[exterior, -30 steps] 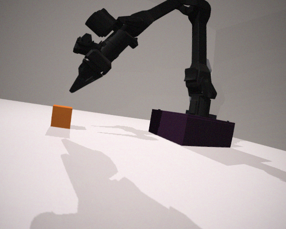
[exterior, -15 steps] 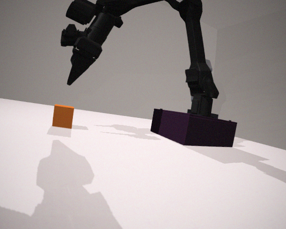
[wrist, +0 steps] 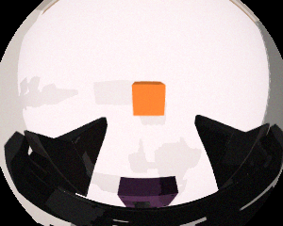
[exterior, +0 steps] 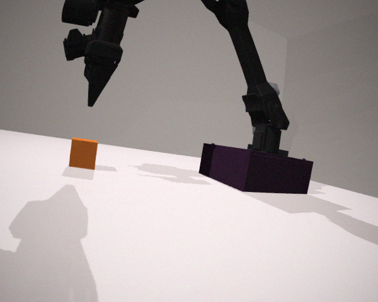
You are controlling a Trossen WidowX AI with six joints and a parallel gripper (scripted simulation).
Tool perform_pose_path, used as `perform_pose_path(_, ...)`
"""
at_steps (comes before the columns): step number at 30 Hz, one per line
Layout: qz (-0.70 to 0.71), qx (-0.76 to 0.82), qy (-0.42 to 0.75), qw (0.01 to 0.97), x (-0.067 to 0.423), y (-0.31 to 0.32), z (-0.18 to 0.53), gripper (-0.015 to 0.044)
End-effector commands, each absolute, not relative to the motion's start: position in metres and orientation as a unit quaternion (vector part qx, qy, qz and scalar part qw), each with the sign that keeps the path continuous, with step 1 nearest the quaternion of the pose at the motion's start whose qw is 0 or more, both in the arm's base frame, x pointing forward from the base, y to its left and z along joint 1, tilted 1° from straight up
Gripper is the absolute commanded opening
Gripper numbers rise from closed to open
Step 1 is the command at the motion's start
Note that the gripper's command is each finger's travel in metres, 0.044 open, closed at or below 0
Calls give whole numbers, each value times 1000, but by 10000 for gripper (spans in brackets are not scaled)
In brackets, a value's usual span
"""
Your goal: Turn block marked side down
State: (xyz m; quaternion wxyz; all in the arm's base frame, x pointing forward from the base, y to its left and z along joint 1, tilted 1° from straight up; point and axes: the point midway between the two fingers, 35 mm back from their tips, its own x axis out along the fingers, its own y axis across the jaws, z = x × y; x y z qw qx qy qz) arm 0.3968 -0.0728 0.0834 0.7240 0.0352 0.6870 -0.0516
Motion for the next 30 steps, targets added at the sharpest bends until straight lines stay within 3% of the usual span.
perform_pose_path(1,-54,37,694,717,397,-73,79,440)
perform_pose_path(5,-54,37,694,717,398,-74,47,440)
perform_pose_path(30,-54,37,694,717,399,-75,18,440)
